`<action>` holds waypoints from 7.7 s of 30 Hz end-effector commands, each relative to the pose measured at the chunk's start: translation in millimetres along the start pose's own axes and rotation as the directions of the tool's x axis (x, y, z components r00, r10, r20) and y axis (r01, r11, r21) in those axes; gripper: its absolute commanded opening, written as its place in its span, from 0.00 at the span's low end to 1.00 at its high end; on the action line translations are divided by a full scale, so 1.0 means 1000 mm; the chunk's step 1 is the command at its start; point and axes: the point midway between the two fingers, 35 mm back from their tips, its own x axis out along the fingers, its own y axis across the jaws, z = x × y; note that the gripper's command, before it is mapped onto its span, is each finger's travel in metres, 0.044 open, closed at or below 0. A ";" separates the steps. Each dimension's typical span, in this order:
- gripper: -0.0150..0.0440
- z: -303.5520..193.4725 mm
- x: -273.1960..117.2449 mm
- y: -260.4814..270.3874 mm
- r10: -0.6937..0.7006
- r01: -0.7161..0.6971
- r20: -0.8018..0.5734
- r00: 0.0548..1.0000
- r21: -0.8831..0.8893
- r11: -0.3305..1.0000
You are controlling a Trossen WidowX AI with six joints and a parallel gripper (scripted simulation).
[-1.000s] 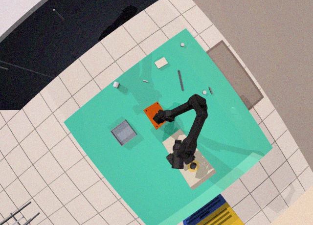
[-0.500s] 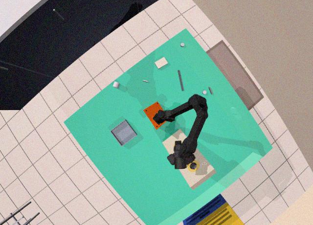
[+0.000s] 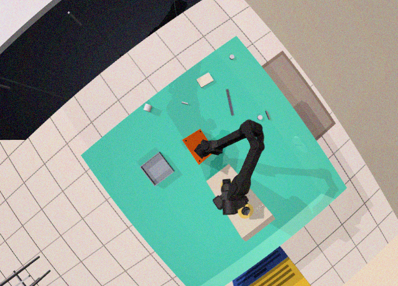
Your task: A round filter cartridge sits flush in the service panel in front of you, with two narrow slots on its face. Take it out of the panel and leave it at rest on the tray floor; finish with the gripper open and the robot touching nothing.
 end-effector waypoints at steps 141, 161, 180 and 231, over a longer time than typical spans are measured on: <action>0.43 -0.367 -0.038 -0.256 -0.484 0.492 -0.538 0.690 0.839 -0.232; 1.00 -0.350 -0.068 -0.259 -0.484 0.492 -0.538 0.690 0.839 -0.231; 1.00 -0.339 -0.089 -0.260 -0.491 0.496 -0.541 0.683 0.837 -0.232; 1.00 -0.339 -0.089 -0.260 -0.491 0.496 -0.541 0.683 0.837 -0.232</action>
